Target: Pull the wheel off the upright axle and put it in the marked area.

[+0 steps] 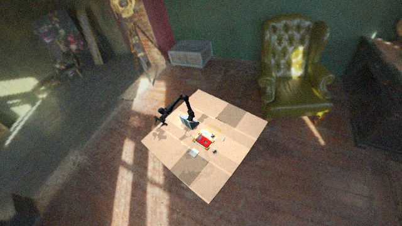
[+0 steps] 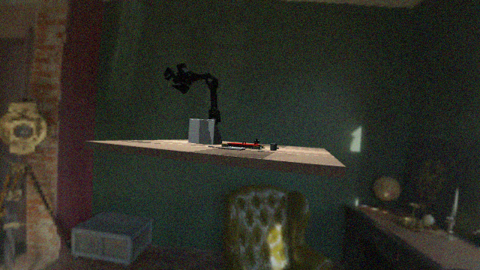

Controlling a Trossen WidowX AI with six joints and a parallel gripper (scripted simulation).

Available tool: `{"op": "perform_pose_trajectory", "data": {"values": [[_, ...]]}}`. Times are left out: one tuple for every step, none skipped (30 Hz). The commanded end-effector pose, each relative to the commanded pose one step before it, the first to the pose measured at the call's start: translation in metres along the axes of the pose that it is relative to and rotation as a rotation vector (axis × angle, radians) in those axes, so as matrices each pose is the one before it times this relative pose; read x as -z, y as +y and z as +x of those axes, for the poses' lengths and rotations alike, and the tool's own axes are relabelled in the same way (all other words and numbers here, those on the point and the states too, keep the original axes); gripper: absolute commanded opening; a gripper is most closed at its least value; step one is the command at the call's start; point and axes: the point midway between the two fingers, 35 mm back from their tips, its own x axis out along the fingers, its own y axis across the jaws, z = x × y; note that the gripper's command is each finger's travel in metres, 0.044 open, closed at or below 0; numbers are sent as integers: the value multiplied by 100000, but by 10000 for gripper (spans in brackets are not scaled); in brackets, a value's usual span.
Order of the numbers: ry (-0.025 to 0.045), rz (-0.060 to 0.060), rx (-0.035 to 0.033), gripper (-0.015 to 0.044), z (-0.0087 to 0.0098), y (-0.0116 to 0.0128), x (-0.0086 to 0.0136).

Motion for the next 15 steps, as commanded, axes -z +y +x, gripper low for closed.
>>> {"op": "perform_pose_trajectory", "data": {"values": [[-2617,1731,-6007,300,-211,2577,-2754],[-549,535,-1650,300,-13,756,-737],[-494,536,-1664,300,-9,774,-714],[-438,537,-1676,300,-4,791,-692],[-437,-549,-947,300,-168,721,-701],[-419,-546,-949,300,-166,727,-682],[-403,-546,-956,300,-164,737,-668],[-274,560,-1383,300,-21,670,-524],[-206,772,-1441,300,10,650,-470],[-139,949,-1484,300,37,630,-422],[-92,968,-1489,300,42,636,-402],[-46,979,-1490,300,46,643,-384],[0,990,-1491,300,50,649,-366],[45,993,-1489,300,53,657,-349],[453,285,-1575,300,108,892,-347]]}}
